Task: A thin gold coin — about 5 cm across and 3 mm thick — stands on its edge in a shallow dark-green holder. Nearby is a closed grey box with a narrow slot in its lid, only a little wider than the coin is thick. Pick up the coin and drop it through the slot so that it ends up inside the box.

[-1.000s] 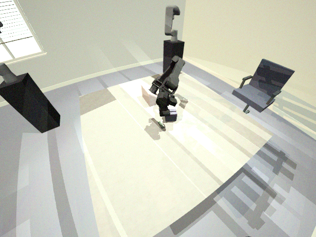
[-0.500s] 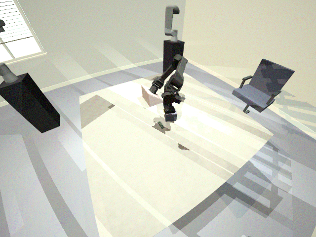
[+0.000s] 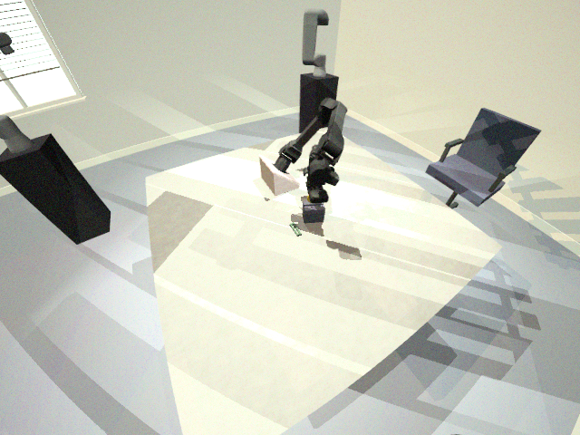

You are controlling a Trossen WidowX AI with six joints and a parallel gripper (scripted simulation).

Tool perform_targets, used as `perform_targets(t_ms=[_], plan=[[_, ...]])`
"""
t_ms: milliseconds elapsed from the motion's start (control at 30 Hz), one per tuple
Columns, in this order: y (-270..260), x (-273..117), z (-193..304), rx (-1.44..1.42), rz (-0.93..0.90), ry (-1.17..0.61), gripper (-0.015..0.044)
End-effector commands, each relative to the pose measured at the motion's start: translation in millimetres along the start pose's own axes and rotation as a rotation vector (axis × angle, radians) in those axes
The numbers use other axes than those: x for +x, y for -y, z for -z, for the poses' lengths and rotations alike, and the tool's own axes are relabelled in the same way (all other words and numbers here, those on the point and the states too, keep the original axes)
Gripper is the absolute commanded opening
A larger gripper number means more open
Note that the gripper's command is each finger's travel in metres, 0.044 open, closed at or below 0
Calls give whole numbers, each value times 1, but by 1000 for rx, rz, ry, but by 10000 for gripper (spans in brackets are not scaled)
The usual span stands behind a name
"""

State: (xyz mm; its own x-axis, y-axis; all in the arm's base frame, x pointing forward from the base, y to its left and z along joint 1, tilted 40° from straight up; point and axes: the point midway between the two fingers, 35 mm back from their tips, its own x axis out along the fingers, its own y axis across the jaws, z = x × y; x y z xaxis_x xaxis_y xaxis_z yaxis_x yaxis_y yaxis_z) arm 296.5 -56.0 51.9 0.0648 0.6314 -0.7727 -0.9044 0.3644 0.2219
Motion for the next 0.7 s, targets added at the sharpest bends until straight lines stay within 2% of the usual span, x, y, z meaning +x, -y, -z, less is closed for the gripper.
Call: perform_targets(t_ms=[0,667], plan=[[-7,2,-6,6,-5,6,0],[-10,2,-9,6,-1,1,0]])
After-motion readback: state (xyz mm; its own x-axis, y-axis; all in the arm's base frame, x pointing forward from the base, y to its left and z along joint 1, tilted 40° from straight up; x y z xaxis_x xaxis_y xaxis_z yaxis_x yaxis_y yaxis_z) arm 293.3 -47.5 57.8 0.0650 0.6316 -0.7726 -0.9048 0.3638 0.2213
